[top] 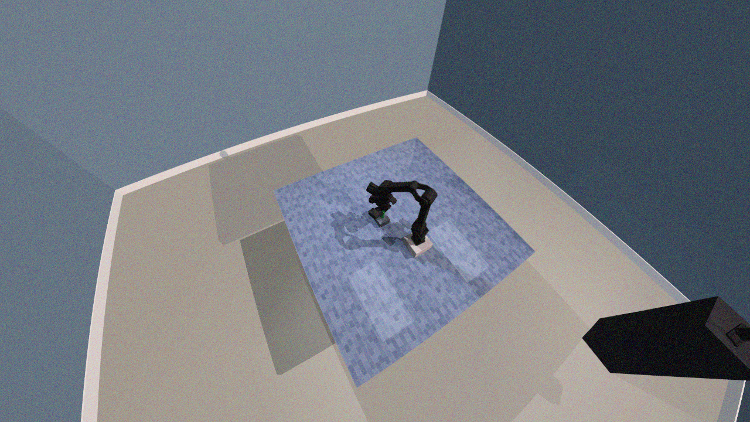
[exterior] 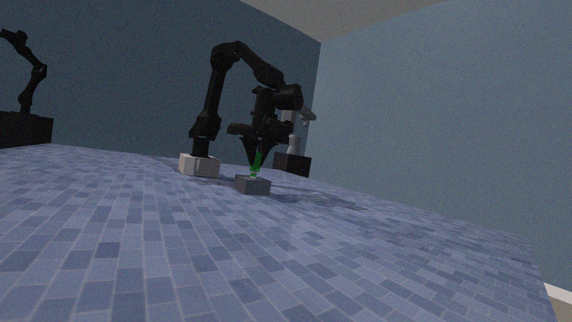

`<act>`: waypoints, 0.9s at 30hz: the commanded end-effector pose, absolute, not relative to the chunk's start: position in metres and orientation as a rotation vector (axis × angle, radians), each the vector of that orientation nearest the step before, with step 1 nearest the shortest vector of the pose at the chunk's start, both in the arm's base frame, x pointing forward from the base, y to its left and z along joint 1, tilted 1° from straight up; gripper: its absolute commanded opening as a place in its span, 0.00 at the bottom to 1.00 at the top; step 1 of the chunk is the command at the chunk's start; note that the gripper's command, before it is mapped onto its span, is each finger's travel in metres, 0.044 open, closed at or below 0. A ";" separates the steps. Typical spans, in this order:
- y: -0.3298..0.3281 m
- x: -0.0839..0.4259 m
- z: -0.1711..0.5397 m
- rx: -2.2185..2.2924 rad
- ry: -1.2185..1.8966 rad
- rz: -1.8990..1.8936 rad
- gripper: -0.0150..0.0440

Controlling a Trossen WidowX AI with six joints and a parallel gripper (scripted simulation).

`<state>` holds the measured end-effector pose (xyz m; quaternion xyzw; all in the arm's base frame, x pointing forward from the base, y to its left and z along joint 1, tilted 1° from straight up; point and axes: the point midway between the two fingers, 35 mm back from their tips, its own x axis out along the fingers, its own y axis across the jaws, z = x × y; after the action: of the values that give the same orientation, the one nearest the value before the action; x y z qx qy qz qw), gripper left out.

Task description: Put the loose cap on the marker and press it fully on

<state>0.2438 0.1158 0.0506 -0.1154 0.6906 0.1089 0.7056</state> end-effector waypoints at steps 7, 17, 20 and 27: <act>0.115 0.243 0.049 -0.256 1.536 0.236 0.25; 0.115 0.243 0.049 -0.256 1.536 0.236 0.25; 0.115 0.243 0.050 -0.257 1.535 0.241 0.34; 0.115 0.243 0.050 -0.257 1.535 0.241 0.65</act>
<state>0.2433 0.1154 0.0496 -0.1157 0.6909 0.1084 0.7053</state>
